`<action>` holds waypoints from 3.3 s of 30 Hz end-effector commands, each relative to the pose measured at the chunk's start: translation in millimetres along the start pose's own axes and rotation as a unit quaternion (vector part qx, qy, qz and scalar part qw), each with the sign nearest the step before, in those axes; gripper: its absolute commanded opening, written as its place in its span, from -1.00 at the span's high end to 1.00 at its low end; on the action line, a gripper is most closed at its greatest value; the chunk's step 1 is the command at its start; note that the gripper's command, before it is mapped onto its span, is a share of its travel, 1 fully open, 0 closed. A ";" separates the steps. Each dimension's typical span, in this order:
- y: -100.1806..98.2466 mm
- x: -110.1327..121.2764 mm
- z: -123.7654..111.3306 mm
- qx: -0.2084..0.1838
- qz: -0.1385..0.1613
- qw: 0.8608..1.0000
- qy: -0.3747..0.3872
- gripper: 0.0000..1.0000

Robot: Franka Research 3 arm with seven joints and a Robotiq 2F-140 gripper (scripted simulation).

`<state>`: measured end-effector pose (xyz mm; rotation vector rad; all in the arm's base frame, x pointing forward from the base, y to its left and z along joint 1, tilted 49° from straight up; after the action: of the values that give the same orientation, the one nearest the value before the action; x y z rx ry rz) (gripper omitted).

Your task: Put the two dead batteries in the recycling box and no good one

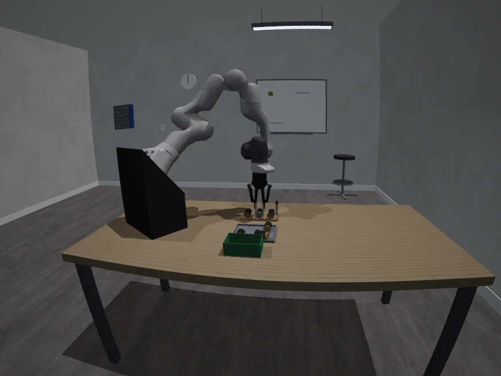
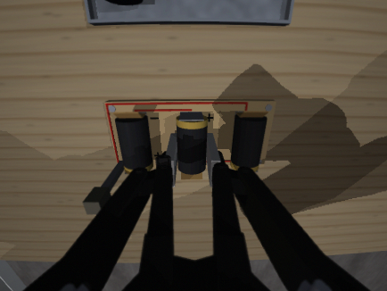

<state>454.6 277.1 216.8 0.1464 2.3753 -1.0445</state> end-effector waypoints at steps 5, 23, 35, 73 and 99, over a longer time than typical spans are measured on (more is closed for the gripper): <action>-0.2 -3.1 -0.3 0.001 0.003 1.000 -0.007 0.68; -0.2 -3.1 -0.3 0.001 0.003 1.000 -0.007 0.41; -5.8 -3.1 -0.3 0.001 0.003 1.000 -0.007 0.41; -65.2 -2.7 -0.4 0.001 0.003 1.000 -0.007 0.41; -107.5 -2.5 -0.5 0.001 0.003 1.000 -0.007 0.41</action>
<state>433.8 202.1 287.0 0.1647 2.3072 -1.0416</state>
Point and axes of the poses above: the point where the finger pads meet when closed, its own y axis out along the fingers, its own x axis across the jaws, z = x × y, the point moved 6 cm from there along -y, back along the fingers, and after that the axes turned 10 degrees about -y, right-handed, at the moved point
